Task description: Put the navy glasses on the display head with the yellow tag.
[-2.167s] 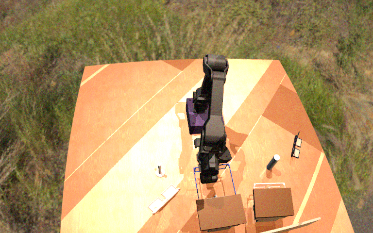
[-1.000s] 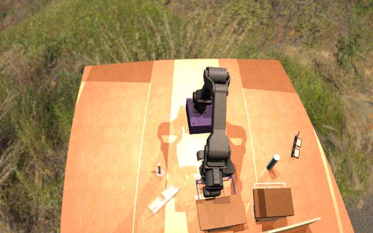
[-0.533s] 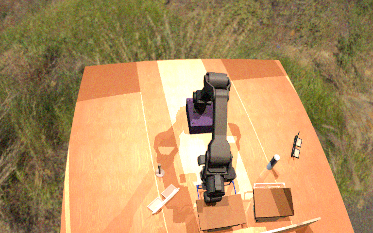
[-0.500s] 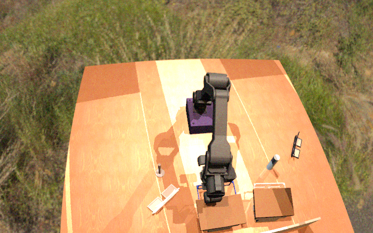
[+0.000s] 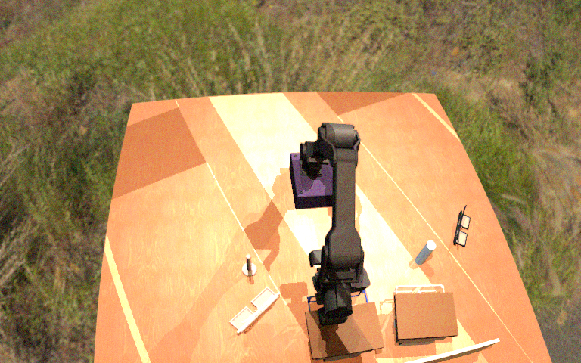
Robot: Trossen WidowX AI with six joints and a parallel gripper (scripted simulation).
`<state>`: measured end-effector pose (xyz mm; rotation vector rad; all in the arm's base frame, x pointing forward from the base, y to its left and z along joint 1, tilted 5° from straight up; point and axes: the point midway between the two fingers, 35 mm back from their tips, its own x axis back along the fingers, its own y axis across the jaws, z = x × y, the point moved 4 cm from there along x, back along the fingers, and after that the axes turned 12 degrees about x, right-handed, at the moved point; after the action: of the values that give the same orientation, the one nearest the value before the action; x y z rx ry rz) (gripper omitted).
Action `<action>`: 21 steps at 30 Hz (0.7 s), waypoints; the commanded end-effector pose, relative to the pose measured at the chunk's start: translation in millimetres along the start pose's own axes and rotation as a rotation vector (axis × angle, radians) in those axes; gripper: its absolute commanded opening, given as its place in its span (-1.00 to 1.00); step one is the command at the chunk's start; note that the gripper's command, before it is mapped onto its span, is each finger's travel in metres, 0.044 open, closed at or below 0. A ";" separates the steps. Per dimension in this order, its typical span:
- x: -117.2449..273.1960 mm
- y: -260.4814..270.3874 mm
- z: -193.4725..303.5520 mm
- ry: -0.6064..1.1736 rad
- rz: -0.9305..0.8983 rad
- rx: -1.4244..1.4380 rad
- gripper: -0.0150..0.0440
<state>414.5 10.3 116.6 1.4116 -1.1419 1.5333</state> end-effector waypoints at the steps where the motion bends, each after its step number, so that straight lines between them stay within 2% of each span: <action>1: -0.9 -4.8 1.3 0.002 -0.005 -0.003 -0.49; 21: -4.6 -9.0 2.2 0.002 -0.004 -0.003 -0.49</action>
<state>423.7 11.6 114.6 1.4145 -1.1391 1.5289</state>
